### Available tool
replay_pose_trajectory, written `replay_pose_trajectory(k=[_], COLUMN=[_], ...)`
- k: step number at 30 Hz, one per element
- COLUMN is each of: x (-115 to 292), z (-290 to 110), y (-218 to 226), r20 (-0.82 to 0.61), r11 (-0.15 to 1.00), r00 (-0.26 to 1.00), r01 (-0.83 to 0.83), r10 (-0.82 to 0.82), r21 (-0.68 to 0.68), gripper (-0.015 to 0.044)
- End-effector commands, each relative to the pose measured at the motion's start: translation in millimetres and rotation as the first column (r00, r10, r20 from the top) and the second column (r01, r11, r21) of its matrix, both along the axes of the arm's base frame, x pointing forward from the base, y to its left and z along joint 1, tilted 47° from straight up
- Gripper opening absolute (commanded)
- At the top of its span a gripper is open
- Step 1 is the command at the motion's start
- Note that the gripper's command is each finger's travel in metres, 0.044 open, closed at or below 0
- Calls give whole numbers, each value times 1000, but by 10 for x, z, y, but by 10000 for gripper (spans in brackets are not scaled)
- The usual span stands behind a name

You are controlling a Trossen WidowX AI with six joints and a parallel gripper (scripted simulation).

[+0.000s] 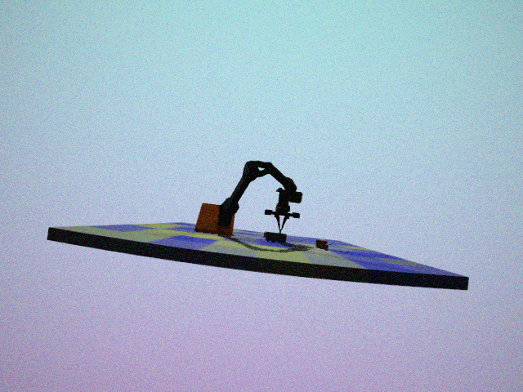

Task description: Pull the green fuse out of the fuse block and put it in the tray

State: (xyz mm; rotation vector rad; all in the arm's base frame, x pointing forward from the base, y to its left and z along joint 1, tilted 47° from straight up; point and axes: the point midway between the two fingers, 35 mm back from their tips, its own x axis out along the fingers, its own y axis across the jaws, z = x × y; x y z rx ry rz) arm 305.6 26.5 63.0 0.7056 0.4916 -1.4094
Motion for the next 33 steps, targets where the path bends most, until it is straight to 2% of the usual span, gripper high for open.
replay_pose_trajectory(k=[1, 33], x=[-1, -38], z=[19, 214], y=[20, 221], r20=[2, 1], r11=[1000, 1000], r00=[1000, 1000], r01=[3, 2], r10=[-3, -2], r21=[3, 3], gripper=[0, 0])
